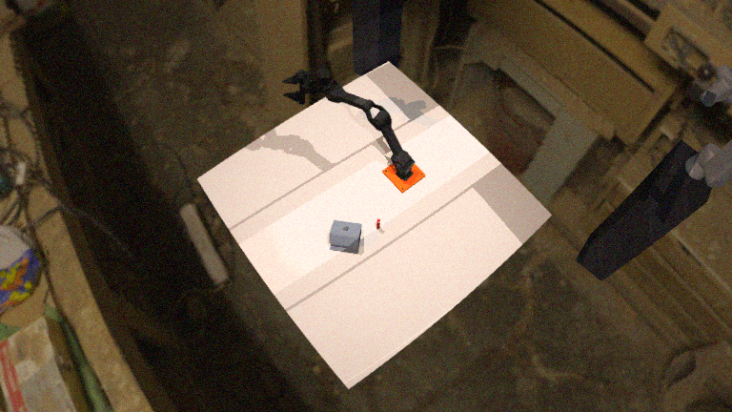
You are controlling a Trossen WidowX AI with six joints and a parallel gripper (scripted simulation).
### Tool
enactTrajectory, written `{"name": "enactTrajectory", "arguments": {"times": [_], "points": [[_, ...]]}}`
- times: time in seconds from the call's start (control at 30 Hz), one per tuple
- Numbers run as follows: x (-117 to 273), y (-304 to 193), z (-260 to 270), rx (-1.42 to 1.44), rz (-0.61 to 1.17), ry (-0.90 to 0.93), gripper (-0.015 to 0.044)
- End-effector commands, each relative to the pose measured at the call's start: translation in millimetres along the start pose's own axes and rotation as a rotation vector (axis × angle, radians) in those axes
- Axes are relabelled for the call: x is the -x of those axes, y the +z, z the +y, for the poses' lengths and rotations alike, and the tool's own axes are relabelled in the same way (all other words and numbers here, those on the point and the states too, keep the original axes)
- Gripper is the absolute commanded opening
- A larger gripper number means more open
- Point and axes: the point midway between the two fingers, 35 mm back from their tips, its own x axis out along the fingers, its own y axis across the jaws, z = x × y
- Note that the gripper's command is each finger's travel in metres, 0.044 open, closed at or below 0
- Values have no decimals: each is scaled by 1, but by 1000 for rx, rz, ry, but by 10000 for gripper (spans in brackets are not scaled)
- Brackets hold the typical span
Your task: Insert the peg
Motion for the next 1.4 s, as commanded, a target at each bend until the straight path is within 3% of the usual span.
{"name": "enactTrajectory", "arguments": {"times": [0.0, 0.73, 1.37], "points": [[-9, -19, -10, 32, 19, -34, 440], [-45, -144, -65, 195, 167, -231, 440], [-37, -269, -107, 354, 395, -388, 440]]}}
